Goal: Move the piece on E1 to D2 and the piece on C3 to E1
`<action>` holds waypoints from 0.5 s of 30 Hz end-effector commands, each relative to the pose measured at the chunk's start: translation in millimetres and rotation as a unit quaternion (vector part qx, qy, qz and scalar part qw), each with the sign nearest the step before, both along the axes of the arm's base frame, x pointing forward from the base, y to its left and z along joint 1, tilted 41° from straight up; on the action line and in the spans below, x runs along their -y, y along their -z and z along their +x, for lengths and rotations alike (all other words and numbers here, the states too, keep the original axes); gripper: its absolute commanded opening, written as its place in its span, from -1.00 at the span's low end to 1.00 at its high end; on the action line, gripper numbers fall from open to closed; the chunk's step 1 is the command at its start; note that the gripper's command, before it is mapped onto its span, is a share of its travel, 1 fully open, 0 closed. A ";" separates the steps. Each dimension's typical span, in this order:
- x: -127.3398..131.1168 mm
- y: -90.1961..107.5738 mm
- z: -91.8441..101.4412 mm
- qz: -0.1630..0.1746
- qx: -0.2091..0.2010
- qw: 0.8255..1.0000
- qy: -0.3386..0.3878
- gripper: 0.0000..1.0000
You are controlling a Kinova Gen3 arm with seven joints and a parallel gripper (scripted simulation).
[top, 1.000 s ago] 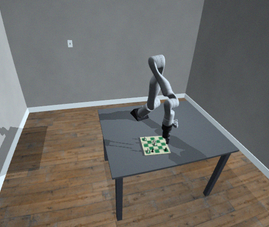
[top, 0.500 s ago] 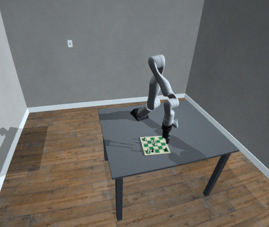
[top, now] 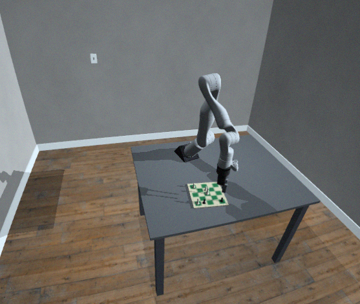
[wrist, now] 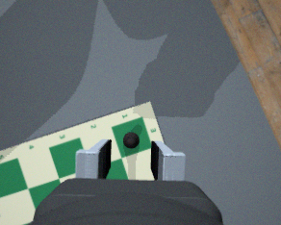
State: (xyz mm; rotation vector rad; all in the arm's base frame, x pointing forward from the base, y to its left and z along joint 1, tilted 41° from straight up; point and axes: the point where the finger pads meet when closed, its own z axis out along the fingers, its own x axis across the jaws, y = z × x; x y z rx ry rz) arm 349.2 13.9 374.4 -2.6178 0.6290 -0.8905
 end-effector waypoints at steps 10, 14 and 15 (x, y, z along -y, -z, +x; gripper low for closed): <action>-0.1 0.5 0.9 0.000 0.001 1.000 0.000 0.36; -0.3 1.2 1.5 0.000 0.001 1.000 0.000 0.36; -0.4 1.7 1.9 0.000 0.001 1.000 0.000 0.36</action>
